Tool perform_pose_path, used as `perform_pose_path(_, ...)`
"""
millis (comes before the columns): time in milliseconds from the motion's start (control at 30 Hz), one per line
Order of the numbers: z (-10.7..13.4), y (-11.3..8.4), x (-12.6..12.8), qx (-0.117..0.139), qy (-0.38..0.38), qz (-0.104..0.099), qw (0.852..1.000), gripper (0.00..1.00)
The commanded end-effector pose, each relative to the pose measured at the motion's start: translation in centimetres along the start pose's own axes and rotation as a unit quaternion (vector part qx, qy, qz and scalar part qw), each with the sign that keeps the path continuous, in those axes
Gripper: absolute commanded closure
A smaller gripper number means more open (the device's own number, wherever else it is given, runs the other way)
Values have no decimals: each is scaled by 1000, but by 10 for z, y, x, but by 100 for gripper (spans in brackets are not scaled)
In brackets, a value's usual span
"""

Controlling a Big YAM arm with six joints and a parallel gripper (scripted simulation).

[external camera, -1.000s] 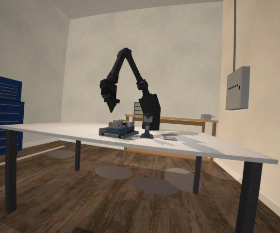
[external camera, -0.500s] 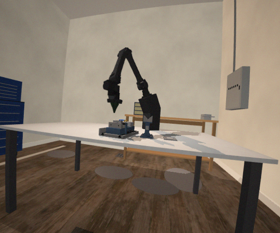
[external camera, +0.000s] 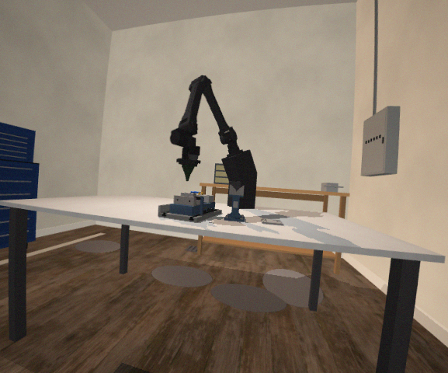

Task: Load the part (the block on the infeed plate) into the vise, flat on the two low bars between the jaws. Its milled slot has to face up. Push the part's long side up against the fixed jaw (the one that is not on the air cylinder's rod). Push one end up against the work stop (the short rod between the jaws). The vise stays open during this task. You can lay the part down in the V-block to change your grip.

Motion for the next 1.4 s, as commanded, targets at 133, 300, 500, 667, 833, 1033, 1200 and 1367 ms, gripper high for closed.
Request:
perform_pose_path(133, -12, -17, -1, -18, -138, 22, 990, 100)
perform_pose_path(300, -11, -16, 7, -15, -238, 23, 971, 100)
perform_pose_path(500, -15, -16, 16, -14, -320, 25, 947, 100)
perform_pose_path(667, -11, -15, 19, -10, -392, 25, 920, 100)
perform_pose_path(833, -15, -16, 17, -11, -397, 29, 917, 100)
perform_pose_path(1033, -15, -17, 16, -11, -397, 29, 917, 100)
perform_pose_path(1200, -15, -17, 16, -11, -397, 29, 917, 100)
perform_pose_path(1367, -15, -17, 16, -11, -397, 29, 917, 100)
Point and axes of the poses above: the point where the finger pads meet when closed, its own y axis out along the fingers, its own x axis across the jaws, z = x × y, the point moved 2 cm from there along -y, back along the fingers
